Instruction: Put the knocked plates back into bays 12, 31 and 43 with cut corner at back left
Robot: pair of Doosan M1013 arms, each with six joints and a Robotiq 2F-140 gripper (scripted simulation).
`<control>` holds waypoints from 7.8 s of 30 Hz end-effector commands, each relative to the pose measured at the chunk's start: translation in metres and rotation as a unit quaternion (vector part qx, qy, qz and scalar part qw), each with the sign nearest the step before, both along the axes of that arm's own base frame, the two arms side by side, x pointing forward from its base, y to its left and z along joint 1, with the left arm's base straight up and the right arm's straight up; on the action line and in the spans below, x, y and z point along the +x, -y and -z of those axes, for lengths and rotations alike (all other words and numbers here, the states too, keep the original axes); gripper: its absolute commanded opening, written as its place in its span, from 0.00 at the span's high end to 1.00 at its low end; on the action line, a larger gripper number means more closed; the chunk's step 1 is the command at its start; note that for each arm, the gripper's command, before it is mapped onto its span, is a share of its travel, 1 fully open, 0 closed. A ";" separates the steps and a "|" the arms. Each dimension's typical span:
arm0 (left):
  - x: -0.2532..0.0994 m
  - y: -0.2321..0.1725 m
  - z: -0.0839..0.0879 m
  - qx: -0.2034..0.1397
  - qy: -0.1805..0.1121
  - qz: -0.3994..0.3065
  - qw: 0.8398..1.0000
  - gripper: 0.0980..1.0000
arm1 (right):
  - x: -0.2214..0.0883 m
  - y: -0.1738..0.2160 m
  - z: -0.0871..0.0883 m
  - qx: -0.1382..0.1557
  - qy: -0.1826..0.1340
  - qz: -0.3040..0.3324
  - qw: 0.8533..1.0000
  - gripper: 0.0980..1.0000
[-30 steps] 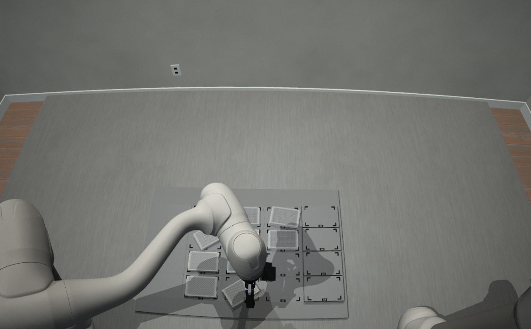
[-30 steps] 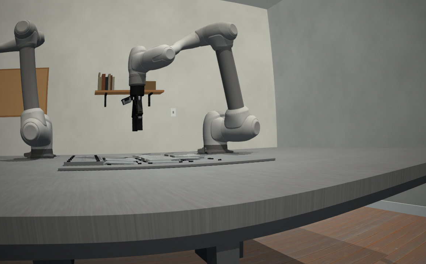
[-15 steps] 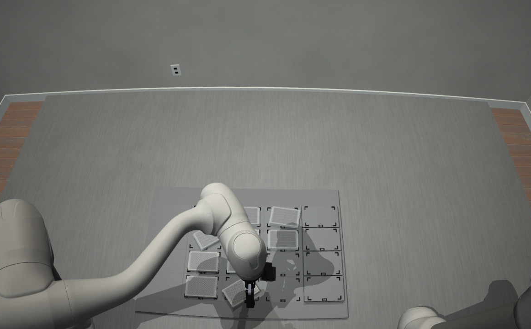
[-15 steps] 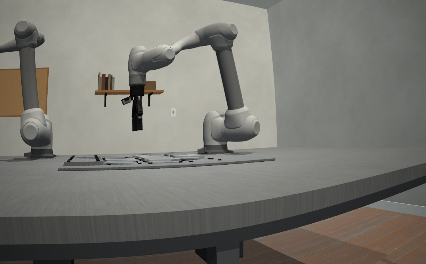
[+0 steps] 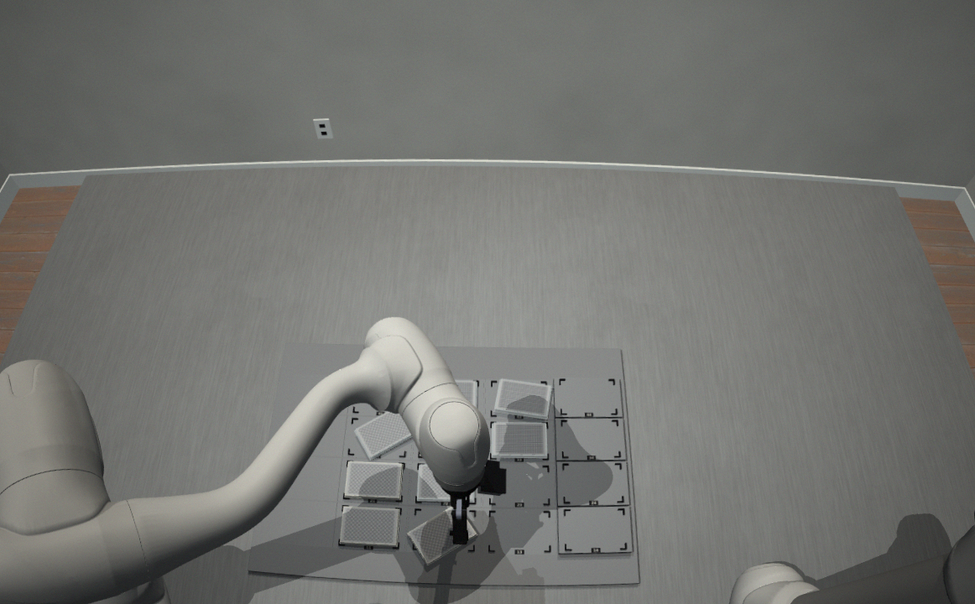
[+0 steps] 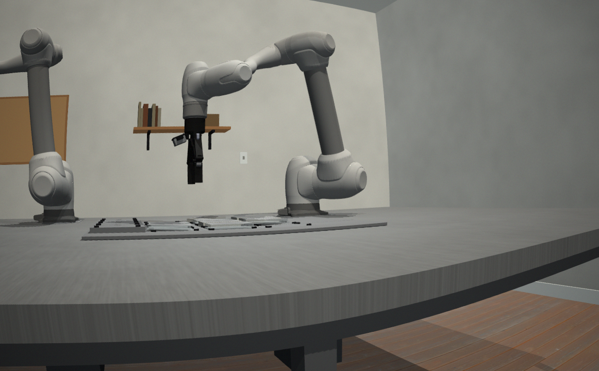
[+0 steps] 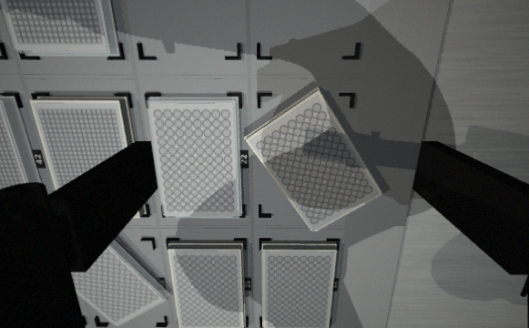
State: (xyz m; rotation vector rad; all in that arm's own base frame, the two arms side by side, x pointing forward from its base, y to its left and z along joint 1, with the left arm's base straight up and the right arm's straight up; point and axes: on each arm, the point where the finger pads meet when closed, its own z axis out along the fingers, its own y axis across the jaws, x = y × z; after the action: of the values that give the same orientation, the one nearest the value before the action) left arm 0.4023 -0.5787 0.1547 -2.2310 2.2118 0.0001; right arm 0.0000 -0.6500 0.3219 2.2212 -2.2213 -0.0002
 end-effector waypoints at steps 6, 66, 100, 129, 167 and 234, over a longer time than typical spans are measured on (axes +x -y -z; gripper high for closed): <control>0.025 0.000 -0.001 0.000 0.000 0.000 1.000 0.00 | 0.000 0.000 -0.001 -0.001 0.000 0.000 1.000 0.00; 0.067 -0.012 -0.001 0.000 0.000 0.000 1.000 0.00 | 0.000 0.000 -0.001 -0.001 0.000 0.000 1.000 0.00; 0.066 -0.132 -0.001 0.000 0.000 0.000 1.000 0.00 | 0.000 0.000 -0.001 -0.001 0.000 0.000 1.000 0.00; 0.066 -0.164 -0.001 0.000 0.001 0.000 1.000 0.00 | 0.000 0.000 -0.001 -0.001 0.000 0.000 1.000 0.00; 0.106 -0.165 -0.001 0.000 0.001 0.000 1.000 0.00 | 0.000 0.000 -0.001 -0.001 0.000 0.000 1.000 0.00; 0.173 -0.157 -0.001 0.000 0.001 0.000 1.000 0.00 | 0.000 0.000 -0.001 -0.001 0.000 0.000 1.000 0.00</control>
State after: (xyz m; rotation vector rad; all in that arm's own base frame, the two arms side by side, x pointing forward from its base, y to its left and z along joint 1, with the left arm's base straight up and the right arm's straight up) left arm 0.5755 -0.4155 0.1549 -2.2313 2.2116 -0.0001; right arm 0.0000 -0.6500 0.3219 2.2212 -2.2213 -0.0002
